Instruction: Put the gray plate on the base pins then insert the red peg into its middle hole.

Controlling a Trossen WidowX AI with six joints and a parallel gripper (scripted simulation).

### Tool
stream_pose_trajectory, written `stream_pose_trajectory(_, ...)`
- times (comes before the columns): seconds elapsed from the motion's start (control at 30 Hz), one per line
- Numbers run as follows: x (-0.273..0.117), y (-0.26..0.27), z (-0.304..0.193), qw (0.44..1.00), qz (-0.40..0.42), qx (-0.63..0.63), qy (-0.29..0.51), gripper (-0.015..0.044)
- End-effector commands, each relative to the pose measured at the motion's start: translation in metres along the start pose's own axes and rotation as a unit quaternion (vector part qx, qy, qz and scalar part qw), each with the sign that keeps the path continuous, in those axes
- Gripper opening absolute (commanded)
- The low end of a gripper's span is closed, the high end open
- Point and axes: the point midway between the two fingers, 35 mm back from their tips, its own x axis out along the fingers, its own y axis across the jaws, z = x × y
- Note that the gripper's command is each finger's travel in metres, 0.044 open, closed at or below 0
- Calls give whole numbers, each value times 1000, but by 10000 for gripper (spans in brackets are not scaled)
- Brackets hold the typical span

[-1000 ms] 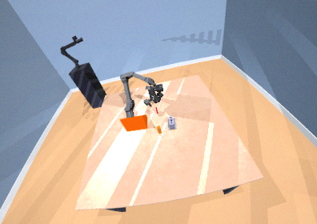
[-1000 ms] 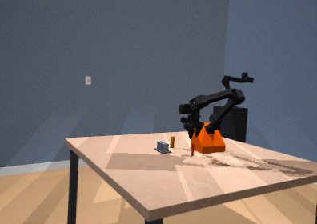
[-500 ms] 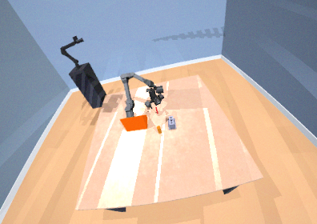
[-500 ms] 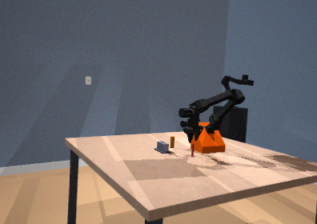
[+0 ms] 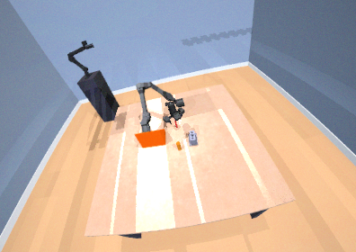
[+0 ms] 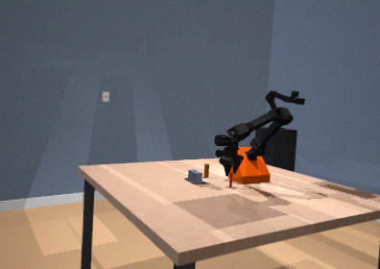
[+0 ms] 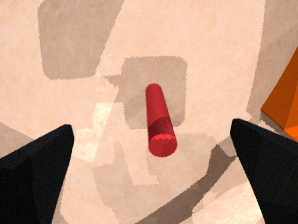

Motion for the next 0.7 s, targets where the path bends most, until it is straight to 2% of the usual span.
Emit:
stream_pose_trajectory(0.0,9,-3,-1,1000,-2,3,3,440)
stream_pose_trajectory(0.43,27,-4,-2,1000,-2,3,4,440)
stream_pose_trajectory(0.67,27,-4,-2,1000,-2,3,4,256)
